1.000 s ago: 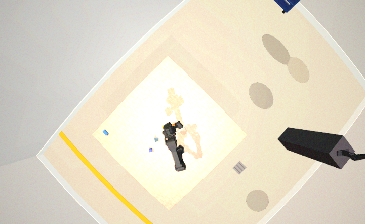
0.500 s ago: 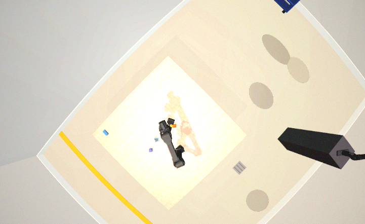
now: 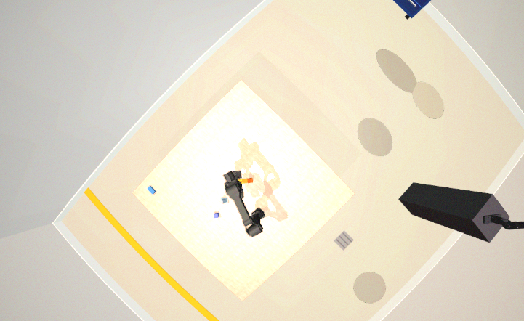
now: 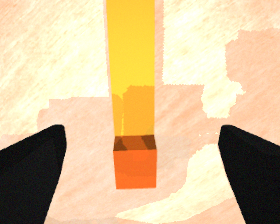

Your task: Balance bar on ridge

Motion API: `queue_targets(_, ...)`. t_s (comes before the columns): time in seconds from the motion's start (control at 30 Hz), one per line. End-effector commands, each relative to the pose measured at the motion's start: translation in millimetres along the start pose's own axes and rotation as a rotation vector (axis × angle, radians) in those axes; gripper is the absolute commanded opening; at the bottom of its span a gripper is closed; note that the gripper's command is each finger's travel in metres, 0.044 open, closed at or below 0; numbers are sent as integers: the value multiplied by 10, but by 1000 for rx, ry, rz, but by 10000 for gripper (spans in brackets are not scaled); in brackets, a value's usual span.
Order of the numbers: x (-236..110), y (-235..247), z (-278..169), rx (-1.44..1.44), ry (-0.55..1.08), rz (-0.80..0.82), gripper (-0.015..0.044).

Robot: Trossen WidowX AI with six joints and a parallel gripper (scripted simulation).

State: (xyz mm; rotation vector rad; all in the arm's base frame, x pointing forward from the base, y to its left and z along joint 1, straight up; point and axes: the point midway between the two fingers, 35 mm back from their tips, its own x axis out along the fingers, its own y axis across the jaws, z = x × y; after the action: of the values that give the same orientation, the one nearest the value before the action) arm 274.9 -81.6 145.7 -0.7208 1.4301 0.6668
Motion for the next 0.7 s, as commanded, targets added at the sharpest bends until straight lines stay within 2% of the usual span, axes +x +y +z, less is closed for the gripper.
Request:
queue_targets(0.0,47,31,18,-32,-2,18,315)
queue_targets(0.17,165,21,23,-32,-2,17,315)
queue_targets(0.43,684,38,21,-32,-2,18,315)
queue_targets(0.67,728,44,18,-32,-2,18,315)
